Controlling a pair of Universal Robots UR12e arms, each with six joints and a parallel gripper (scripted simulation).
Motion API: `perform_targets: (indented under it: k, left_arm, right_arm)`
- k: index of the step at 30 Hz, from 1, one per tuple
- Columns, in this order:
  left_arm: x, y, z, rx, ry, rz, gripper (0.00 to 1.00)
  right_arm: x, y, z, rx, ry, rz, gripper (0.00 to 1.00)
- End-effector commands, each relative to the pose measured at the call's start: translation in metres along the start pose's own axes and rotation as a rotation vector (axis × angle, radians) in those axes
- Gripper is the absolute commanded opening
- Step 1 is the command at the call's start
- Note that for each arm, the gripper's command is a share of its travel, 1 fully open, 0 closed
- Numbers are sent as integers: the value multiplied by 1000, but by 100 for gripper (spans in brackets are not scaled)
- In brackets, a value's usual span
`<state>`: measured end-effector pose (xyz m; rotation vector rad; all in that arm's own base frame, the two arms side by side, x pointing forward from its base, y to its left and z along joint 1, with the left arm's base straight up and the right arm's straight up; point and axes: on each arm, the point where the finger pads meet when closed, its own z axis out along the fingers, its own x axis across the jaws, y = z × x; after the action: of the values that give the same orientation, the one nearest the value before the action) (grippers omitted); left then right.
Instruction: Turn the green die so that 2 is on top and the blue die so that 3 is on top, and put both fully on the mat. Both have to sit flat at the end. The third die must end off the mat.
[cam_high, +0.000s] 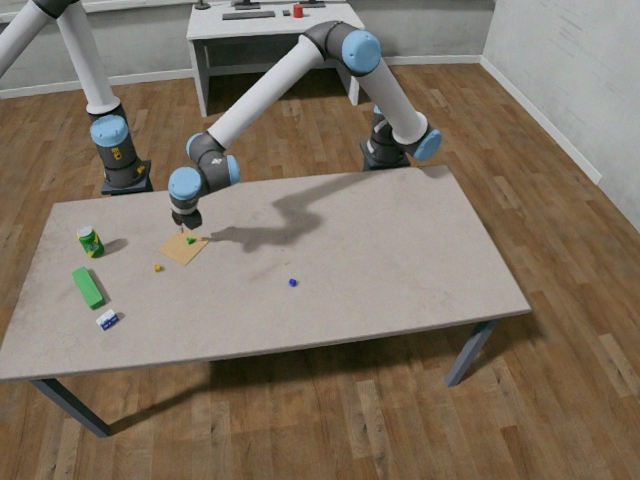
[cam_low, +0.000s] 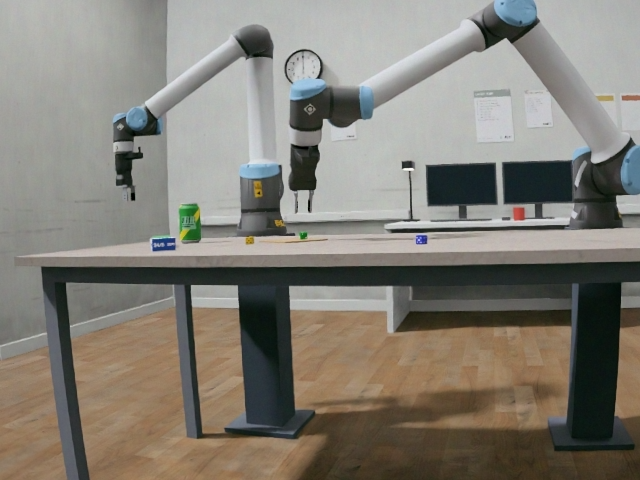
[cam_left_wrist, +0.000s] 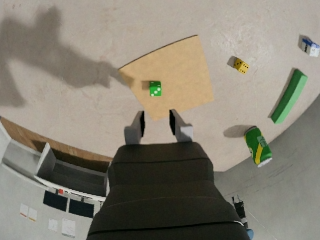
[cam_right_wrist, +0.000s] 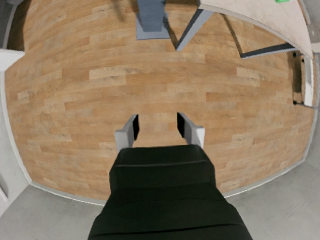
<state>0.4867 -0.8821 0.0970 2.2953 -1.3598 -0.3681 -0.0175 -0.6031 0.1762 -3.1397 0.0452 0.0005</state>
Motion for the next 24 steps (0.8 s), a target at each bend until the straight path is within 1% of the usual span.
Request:
perform_targets:
  k: [1, 3, 5, 6, 8, 13, 15, 16, 17, 19, 24]
  left_arm:
    - [1, 1, -1, -11, 1, 1, 70]
    - [0, 0, 0, -33, 0, 1, 70]
    - [0, 0, 0, -33, 0, 1, 70]
    - [0, 0, 0, -48, -1, 1, 70]
    - [0, 0, 1, -86, -3, 2, 70]
    - [0, -2, 1, -193, -2, 2, 70]
    - [0, -3, 0, -227, 0, 2, 70]
    - [1, -3, 0, -240, 0, 2, 70]
    - [1, -3, -1, -249, 1, 2, 70]
    - [1, -3, -1, -259, 2, 2, 70]
    - [1, -4, -1, -261, 2, 2, 70]
  right_arm:
    - [0, 1, -1, -2, 0, 0, 100]
    - [0, 1, -1, -2, 0, 0, 100]
    - [0, 1, -1, -2, 0, 0, 100]
    - [0, 1, -1, -2, 0, 0, 100]
    - [0, 1, -1, -2, 0, 0, 100]
    - [0, 1, -1, -2, 0, 0, 100]
    - [0, 1, -1, -2, 0, 0, 100]
    - [0, 1, -1, -2, 0, 0, 100]
    - [0, 1, -1, -2, 0, 0, 100]
    - [0, 1, -1, -2, 0, 0, 100]
    - [0, 1, -1, -2, 0, 0, 100]
